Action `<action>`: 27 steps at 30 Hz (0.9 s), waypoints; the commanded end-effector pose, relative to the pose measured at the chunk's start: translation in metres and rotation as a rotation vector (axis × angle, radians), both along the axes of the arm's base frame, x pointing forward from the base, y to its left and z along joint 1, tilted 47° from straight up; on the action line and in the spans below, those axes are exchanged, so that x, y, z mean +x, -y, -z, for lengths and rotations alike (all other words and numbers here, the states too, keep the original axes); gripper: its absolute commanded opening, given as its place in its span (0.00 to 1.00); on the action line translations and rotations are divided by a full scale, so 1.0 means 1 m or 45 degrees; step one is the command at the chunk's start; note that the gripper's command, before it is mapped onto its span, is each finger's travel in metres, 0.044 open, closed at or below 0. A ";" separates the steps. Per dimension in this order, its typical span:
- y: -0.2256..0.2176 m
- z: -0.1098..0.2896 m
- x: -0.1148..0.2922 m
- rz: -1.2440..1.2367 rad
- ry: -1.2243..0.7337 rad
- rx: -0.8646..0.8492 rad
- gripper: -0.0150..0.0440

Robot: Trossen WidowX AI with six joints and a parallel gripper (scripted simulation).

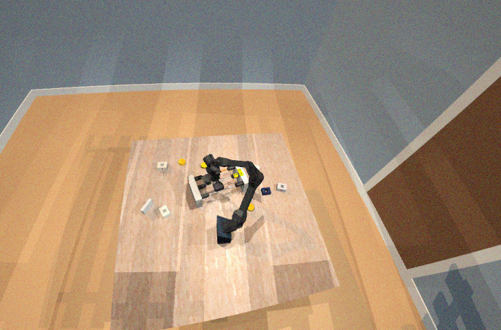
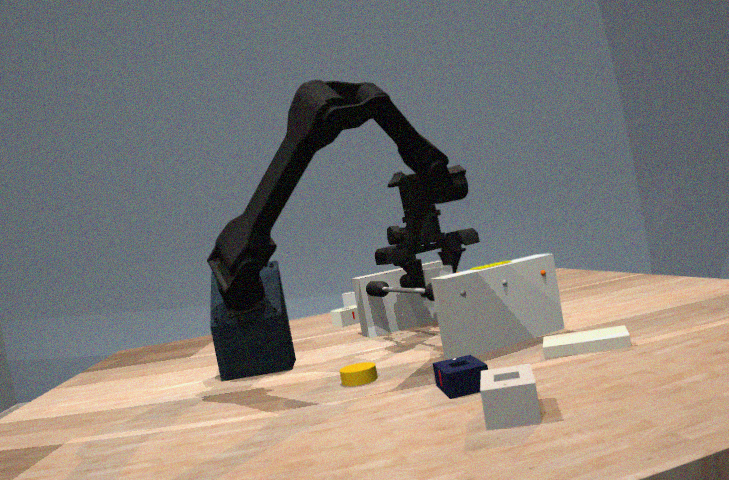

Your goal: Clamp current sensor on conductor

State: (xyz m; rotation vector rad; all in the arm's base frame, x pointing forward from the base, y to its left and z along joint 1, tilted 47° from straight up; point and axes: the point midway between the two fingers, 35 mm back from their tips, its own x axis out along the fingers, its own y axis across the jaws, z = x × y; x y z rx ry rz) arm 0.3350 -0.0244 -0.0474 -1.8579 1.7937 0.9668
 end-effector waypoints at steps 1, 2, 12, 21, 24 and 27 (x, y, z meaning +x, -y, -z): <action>0.000 0.000 0.000 0.001 0.000 0.000 0.69; 0.000 0.000 0.000 0.001 0.000 0.000 0.69; 0.000 0.000 0.000 0.001 0.000 0.000 0.69; 0.000 0.000 0.000 0.001 0.000 0.000 1.00; 0.000 0.000 0.000 0.001 0.000 0.000 1.00; 0.000 0.000 0.000 0.001 0.000 0.000 1.00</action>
